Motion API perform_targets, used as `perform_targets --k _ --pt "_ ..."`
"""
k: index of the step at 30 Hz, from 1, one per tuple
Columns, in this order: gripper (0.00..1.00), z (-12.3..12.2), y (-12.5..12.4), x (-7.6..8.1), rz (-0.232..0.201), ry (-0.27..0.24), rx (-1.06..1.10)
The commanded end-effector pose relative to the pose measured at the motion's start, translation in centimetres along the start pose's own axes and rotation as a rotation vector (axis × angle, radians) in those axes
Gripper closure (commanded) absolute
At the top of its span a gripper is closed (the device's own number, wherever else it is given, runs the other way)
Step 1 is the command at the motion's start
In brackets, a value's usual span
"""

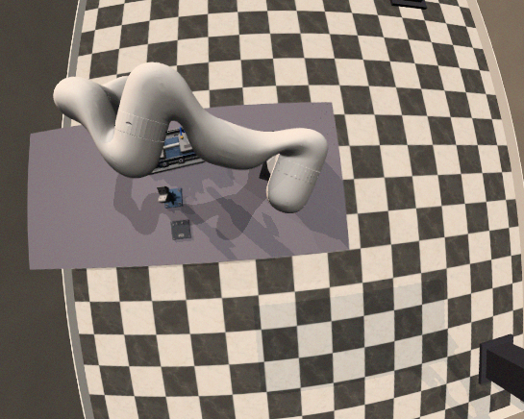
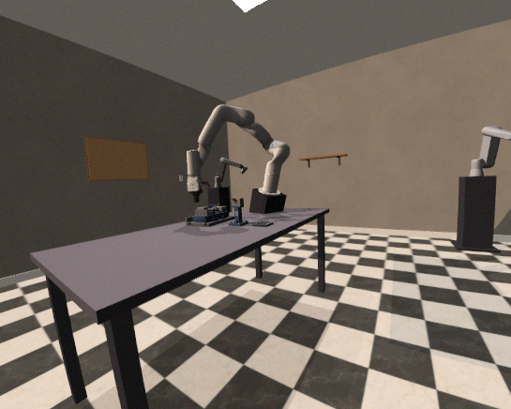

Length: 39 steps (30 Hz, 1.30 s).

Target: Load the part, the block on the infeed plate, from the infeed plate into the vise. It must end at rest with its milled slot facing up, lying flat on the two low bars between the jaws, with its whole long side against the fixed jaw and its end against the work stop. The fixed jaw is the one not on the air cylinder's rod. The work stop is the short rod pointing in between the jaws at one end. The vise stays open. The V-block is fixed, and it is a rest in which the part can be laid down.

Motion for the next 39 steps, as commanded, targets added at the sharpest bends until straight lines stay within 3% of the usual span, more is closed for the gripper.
perform_targets --k 1,21,39 --pt "1.0 -0.1 0.0 -0.5 0.001 -0.002 0.0" --pt "1.0 -0.1 -0.1 -2.9 0.001 -0.002 0.0" --pt "1.0 -0.1 -0.1 -3.2 0.001 -0.002 0.0"
Point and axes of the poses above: the point where the finger pads meet when closed, its own x axis back along the fingers, its own y axis across the jaws, z = x × y, the point moved 3 cm from there along x, back along the fingers, and after that the axes turned 2 degrees about x, right-handed, at the moved point
